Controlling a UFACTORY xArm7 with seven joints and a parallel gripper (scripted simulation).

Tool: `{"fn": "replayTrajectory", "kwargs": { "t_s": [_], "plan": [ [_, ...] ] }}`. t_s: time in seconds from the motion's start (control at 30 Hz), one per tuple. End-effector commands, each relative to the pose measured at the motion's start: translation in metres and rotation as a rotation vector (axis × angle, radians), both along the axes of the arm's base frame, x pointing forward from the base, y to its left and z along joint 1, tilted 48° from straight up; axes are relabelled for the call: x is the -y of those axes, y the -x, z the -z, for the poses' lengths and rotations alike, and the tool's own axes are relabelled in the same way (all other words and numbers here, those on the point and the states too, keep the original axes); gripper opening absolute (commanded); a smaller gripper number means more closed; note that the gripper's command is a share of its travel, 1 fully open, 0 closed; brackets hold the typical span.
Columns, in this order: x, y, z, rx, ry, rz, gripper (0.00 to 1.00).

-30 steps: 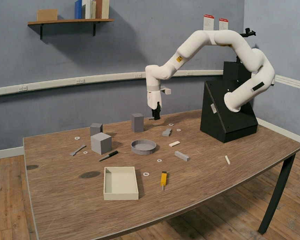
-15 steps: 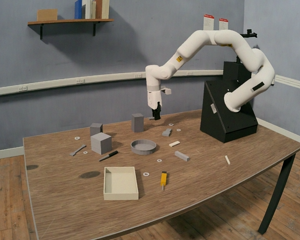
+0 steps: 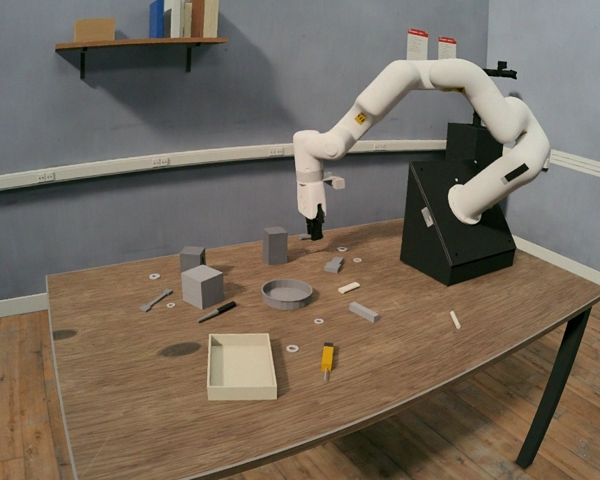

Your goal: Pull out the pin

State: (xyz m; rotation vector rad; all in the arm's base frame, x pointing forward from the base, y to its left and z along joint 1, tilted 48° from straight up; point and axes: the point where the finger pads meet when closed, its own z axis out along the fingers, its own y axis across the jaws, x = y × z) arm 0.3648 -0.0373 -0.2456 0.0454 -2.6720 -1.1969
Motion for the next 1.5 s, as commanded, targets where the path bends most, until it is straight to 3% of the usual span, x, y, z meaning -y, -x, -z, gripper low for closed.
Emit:
{"fn": "replayTrajectory", "kwargs": {
  "t_s": [0.0, 1.47],
  "plan": [
    [-0.002, -0.001, 0.003, 0.002, 0.003, 0.003, 0.0],
    [-0.021, 0.002, 0.019, 0.002, 0.003, 0.004, 0.0]
  ]
}}
